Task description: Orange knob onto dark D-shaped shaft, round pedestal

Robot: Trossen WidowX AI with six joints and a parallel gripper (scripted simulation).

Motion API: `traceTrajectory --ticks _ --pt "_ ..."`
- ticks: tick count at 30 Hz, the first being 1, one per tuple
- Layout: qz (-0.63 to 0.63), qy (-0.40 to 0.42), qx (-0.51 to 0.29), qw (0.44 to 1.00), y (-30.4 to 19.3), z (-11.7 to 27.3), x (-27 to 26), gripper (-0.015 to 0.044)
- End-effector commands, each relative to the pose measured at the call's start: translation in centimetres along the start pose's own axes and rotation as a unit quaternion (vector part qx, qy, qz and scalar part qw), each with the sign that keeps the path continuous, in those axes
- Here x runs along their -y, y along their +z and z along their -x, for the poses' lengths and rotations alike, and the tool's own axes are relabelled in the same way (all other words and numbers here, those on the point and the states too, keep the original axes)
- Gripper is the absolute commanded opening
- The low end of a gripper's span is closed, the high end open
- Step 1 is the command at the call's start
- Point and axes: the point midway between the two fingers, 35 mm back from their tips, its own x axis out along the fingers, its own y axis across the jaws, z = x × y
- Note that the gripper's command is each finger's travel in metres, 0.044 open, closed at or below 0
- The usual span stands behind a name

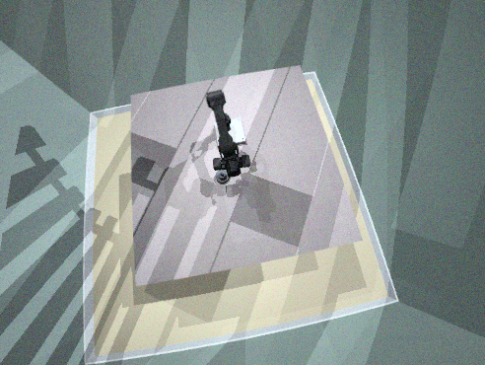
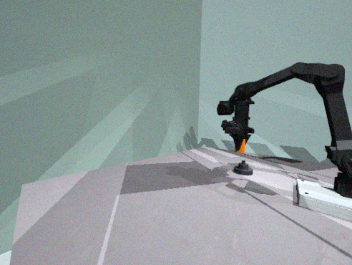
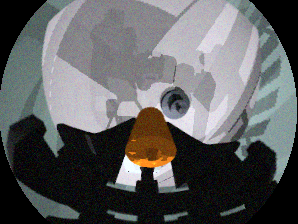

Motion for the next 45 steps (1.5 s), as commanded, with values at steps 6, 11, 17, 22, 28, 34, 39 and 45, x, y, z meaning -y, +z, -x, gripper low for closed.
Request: traceTrajectory --ticks 6,11,17,22,28,34,39,45 --pt "0.000 -0.004 0.000 1.000 0.4 -1.0 2.7 0.0000" --pt "0.000 -0.005 0.001 1.000 0.5 -1.5 4.2 0.0000" --pt "0.002 -0.005 0.000 1.000 0.5 -2.1 5.9 0.0000" --pt "0.002 -0.005 -0.001 1.000 0.5 -2.5 7.1 0.0000" --pt "0.002 -0.005 -0.001 1.000 0.5 -3.2 7.2 0.0000" --pt "0.002 -0.005 -0.001 1.000 0.5 -4.9 7.2 0.0000" --pt "0.000 -0.005 -0.001 1.000 0.5 -4.8 7.2 0.0000" --pt "0.000 -0.005 -0.001 1.000 0.5 -4.9 7.3 0.0000"
